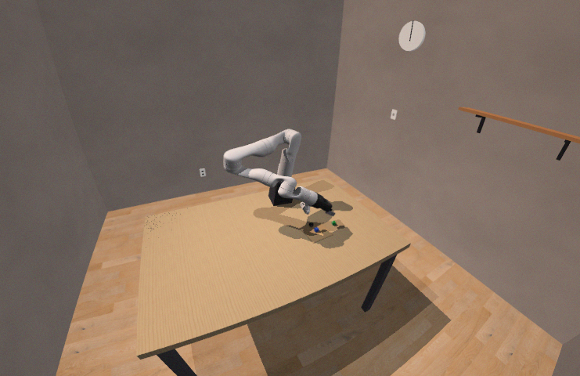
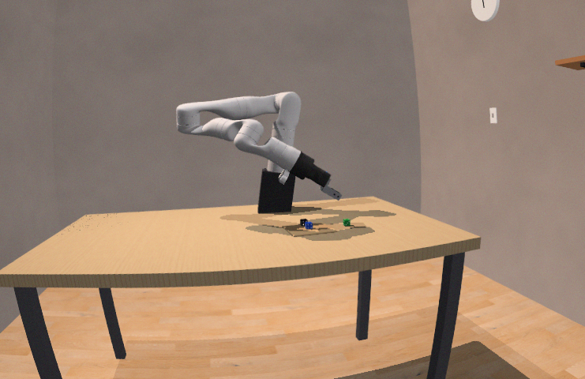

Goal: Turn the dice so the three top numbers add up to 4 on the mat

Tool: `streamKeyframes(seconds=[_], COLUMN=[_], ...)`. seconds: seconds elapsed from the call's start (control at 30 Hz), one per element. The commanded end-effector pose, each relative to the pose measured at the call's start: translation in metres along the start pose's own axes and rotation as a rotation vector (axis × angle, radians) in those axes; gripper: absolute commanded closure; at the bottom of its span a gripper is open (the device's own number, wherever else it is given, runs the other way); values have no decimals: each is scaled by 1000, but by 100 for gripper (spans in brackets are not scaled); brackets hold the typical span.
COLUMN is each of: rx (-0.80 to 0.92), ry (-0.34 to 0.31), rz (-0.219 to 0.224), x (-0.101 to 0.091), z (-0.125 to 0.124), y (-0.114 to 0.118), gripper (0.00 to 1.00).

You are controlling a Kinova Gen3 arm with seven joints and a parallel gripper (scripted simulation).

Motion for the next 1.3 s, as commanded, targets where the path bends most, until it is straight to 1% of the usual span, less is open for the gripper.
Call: streamKeyframes(seconds=[0.0,0.03,0.1,0.13,0.33,0.6,0.67,0.8,0.97,1.07,1.17,1.23,1.27], rx=[-24,-21,-21,-20,-16,-15,-15,-17,-18,-18,-18,-18,-19], ry=[50,67,67,85,197,373,373,466,605,708,797,797,823], rz=[14,17,17,19,28,42,42,45,54,62,68,68,69], x=[-1,0,0,0,5,12,12,16,23,29,34,34,36], z=[7,8,8,9,20,38,38,48,62,71,79,79,82], y=[1,1,1,1,1,0,0,-1,-1,-1,-2,-2,-2], gripper=[30,30,30,30,30,30,30,30,30,30,30,30,30])
Point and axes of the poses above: the point where the finger pads meet when closed, its own x axis out along the fingers, its own y axis across the jaws, z = x × y, the point moved 5 cm from there along -x, back along the fingers, and after that the axes turned 4 degrees about -x, right-handed, at the moved point
